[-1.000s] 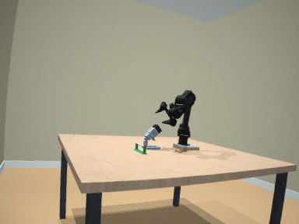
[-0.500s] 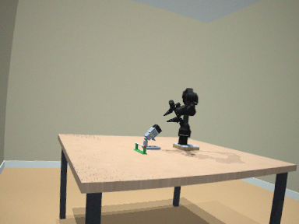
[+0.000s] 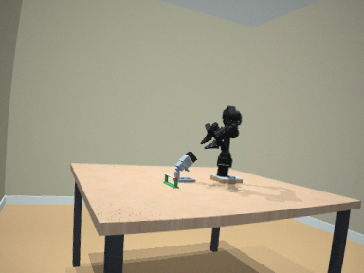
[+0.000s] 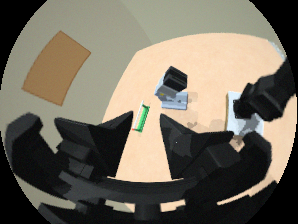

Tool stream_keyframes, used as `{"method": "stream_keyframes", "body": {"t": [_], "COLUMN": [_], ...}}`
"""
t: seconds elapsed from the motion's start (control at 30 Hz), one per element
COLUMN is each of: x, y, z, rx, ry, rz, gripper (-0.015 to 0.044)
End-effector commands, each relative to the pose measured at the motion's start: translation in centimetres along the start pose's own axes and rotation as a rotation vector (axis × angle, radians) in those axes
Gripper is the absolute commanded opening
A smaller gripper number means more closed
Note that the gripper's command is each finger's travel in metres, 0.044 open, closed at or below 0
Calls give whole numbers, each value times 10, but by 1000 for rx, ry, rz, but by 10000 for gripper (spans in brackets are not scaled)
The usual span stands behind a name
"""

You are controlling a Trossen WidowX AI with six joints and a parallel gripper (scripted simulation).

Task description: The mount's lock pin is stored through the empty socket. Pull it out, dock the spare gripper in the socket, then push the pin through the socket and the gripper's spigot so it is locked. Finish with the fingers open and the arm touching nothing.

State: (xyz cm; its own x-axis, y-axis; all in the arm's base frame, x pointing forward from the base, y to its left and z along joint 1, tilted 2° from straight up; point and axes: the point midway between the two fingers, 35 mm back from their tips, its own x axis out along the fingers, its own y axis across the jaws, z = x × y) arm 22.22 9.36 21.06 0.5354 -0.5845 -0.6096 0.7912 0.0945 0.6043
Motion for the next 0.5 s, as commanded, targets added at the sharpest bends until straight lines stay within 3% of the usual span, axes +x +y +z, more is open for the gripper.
{"method": "stream_keyframes", "body": {"t": [0.0, 0.27, 0.47], "x": [12, 33, 48], "y": [15, 37, 49], "z": [-13, -28, -35], "rx": [-406, -1051, -1295], "ry": [37, 193, 298], "rz": [-118, -241, -262], "gripper": [180, 180, 180]}}
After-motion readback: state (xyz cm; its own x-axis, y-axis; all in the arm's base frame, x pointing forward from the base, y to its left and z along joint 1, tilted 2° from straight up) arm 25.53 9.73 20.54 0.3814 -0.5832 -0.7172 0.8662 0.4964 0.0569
